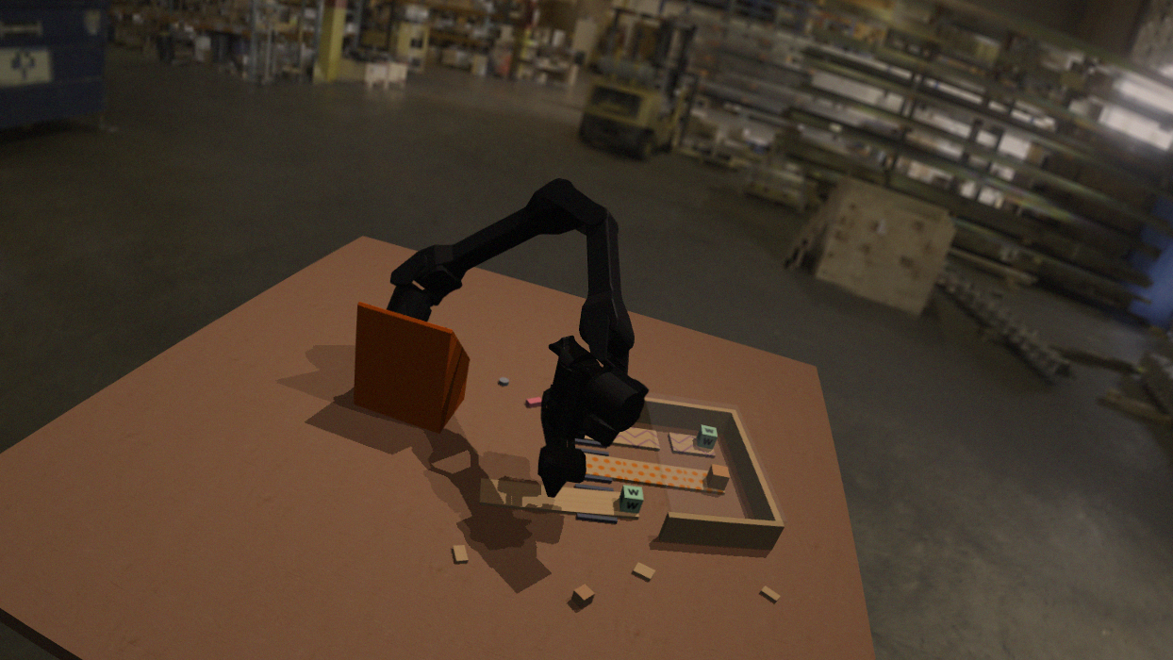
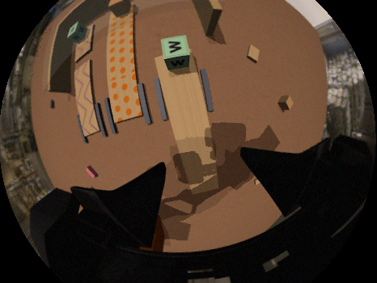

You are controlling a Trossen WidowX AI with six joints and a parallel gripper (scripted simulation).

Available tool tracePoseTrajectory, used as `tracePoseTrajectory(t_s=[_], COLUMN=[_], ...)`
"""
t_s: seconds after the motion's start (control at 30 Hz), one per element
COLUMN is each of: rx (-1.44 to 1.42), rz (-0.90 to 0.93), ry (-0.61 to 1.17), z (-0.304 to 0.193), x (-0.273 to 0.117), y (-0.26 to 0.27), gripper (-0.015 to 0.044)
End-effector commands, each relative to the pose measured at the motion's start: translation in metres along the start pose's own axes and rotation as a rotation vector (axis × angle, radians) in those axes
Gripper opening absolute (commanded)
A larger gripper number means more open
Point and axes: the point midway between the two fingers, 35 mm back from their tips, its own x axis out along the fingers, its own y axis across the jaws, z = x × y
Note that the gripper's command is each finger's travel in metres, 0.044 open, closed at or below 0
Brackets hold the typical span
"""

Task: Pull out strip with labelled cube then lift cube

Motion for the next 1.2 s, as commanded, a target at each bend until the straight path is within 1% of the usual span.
tracePoseTrajectory(t_s=[0.0, 1.07, 1.17], rx=[0.004, 0.000, 0.000], rz=[0.004, 0.006, 0.006], ry=[-0.003, -0.007, -0.007], z=[0.015, 0.134, 0.134], x=[-0.001, -0.015, -0.013], y=[0.001, 0.011, 0.011], gripper=[0.0440, 0.0440, 0.0361])
